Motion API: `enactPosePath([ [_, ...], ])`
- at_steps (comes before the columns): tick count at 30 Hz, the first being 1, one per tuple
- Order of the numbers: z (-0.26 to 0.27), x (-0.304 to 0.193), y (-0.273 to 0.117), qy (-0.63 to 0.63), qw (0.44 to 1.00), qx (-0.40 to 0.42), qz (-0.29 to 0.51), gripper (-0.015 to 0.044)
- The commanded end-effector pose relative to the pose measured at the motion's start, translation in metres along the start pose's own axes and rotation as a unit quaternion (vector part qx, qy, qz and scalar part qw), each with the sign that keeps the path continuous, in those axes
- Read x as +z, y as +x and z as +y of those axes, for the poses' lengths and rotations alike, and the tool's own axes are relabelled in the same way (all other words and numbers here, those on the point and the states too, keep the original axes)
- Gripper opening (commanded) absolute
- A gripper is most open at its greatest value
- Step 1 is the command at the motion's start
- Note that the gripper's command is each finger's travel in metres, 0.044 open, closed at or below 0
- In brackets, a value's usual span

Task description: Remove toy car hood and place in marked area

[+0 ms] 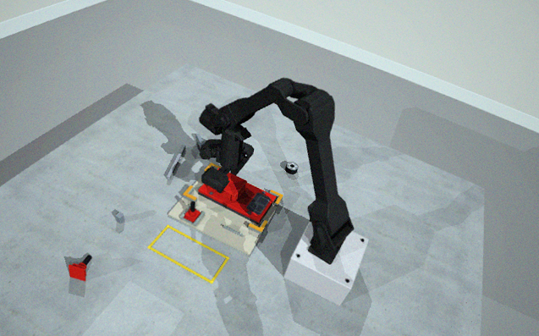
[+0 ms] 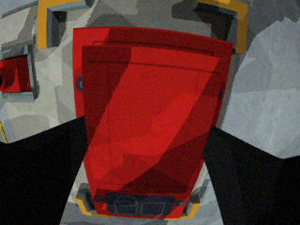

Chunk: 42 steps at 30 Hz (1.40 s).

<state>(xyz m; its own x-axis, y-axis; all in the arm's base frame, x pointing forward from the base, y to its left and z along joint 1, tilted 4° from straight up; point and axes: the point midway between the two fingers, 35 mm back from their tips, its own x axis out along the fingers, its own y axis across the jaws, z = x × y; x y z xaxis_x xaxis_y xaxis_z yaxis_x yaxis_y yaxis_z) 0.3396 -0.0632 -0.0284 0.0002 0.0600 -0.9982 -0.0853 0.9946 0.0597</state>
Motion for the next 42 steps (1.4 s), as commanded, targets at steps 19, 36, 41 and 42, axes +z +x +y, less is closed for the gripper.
enactPosePath([
  [19,0.000,0.000,-0.016,0.000,1.000,0.000,0.000,0.0000],
  [36,0.000,0.000,-0.027,0.000,1.000,0.000,0.000,0.0000],
  [41,0.000,0.000,-0.032,0.000,1.000,0.000,0.000,0.0000],
  [42,0.000,0.001,-0.035,0.000,1.000,0.000,0.000,0.0000],
])
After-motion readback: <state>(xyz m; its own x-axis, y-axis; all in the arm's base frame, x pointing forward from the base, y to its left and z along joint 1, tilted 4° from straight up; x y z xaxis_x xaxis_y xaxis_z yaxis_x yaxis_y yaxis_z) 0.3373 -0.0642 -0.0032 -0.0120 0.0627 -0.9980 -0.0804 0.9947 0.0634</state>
